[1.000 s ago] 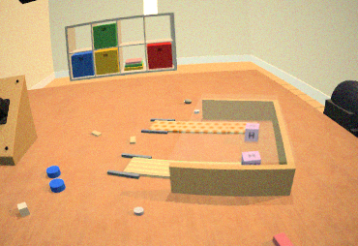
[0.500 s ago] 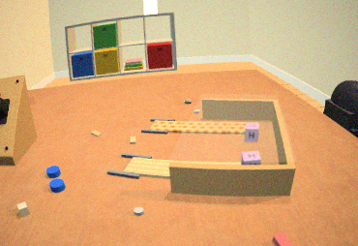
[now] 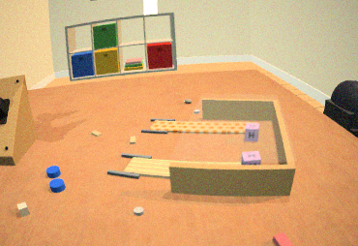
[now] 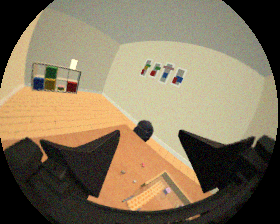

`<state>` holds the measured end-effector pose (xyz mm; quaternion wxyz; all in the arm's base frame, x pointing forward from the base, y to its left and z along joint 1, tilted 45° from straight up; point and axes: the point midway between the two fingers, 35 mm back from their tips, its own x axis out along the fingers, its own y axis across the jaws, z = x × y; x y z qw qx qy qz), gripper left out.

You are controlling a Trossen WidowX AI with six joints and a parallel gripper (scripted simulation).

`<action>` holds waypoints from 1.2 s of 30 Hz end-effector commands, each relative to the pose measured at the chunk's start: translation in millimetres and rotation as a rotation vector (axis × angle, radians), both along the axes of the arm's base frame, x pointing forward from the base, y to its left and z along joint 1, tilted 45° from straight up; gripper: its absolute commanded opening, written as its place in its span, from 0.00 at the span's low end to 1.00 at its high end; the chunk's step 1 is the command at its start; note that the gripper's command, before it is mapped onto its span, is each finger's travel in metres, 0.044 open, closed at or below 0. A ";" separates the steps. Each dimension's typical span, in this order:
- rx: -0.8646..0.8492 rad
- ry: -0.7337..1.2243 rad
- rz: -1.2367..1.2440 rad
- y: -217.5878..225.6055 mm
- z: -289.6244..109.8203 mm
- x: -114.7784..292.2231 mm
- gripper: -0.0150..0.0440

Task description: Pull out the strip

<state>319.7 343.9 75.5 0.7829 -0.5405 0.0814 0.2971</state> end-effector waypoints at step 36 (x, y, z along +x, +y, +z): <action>0.232 -0.086 -1.024 -273.6 19.8 -9.5 0.89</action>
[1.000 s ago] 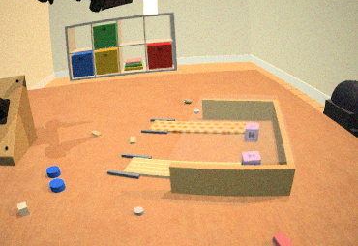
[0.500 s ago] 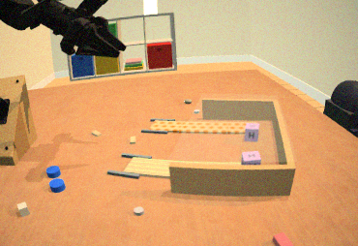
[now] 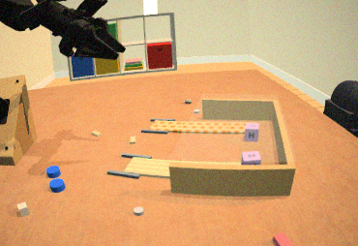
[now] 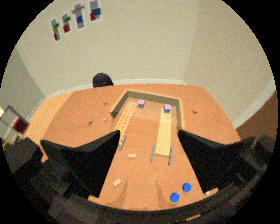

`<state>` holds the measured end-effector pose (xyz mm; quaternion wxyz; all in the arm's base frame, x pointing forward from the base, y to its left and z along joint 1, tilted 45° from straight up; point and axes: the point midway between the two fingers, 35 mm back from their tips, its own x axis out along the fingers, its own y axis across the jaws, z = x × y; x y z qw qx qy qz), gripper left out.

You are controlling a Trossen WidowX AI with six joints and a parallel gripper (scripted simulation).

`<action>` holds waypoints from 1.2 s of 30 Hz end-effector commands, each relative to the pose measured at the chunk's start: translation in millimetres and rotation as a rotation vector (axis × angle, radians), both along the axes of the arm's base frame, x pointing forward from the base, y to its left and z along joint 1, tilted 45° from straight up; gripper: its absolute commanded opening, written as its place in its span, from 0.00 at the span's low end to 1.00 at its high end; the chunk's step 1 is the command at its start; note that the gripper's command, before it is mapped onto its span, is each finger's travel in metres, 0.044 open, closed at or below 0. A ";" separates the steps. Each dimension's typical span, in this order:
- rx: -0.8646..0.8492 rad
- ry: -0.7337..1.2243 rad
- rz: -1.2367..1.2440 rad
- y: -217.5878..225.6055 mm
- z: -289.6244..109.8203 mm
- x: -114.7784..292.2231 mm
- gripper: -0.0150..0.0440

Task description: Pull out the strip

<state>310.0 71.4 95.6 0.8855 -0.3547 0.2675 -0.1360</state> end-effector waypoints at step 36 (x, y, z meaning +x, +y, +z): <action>0.172 0.505 -0.831 -137.5 -27.6 47.5 0.25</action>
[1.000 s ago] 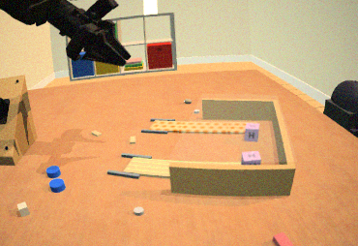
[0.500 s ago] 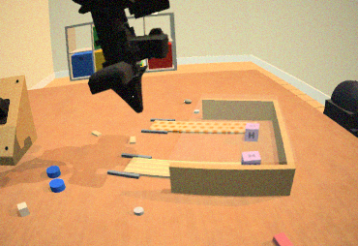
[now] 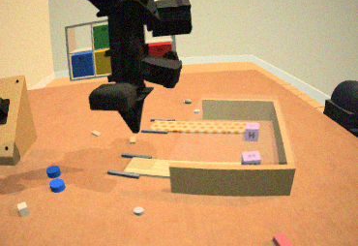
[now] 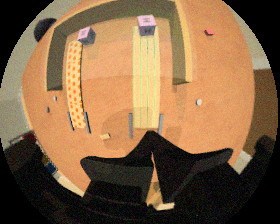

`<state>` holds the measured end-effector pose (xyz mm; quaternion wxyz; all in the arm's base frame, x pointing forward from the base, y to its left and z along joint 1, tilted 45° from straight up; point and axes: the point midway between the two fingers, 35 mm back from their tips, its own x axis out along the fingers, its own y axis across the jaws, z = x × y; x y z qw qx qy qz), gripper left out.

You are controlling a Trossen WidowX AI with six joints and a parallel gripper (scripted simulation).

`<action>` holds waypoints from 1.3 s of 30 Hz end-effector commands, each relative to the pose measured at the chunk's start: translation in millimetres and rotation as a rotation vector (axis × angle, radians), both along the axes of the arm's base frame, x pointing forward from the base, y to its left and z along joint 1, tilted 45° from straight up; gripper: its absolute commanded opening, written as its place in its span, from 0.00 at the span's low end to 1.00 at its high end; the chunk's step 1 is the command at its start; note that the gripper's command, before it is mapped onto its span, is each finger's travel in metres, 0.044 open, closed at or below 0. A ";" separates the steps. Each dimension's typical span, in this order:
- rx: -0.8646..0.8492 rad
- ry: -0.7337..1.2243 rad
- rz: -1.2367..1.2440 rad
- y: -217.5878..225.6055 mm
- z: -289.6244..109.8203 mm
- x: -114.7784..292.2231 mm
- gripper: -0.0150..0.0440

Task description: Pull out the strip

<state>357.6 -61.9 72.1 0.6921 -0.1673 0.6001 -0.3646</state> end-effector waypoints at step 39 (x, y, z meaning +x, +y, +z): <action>0.000 0.005 -0.005 -47.4 -47.6 3.2 0.25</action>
